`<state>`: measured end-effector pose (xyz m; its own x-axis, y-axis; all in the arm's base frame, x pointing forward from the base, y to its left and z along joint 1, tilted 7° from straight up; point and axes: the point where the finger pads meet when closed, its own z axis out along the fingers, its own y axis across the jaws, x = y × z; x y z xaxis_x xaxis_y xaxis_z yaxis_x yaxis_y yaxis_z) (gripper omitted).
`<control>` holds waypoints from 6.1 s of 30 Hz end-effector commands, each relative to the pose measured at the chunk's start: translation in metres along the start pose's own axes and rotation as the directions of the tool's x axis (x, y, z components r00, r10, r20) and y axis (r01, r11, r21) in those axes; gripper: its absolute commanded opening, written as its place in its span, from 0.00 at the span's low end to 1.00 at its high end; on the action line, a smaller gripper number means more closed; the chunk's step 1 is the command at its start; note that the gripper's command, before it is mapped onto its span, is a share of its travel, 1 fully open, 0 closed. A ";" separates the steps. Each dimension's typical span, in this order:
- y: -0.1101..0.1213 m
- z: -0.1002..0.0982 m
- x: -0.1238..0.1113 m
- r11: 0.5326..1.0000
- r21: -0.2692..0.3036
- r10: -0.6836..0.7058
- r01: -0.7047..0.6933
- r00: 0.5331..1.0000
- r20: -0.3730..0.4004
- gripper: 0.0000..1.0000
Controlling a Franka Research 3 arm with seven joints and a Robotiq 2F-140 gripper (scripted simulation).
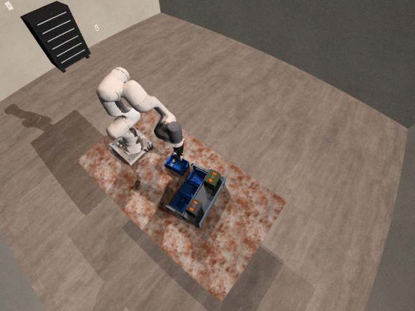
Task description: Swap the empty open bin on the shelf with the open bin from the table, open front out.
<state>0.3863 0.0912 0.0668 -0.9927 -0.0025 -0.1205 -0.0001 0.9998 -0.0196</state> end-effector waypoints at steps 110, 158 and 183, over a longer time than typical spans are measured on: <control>0.000 -0.063 -0.001 1.000 0.002 0.001 -0.001 1.000 0.007 0.15; 0.000 -0.100 -0.001 1.000 0.002 0.001 -0.001 1.000 0.007 0.00; -0.003 -0.101 -0.010 0.996 -0.008 -0.083 0.083 0.997 0.007 0.00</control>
<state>0.3782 0.0918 0.1664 -0.9919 -0.0120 -0.1264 -0.0098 0.9998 -0.0187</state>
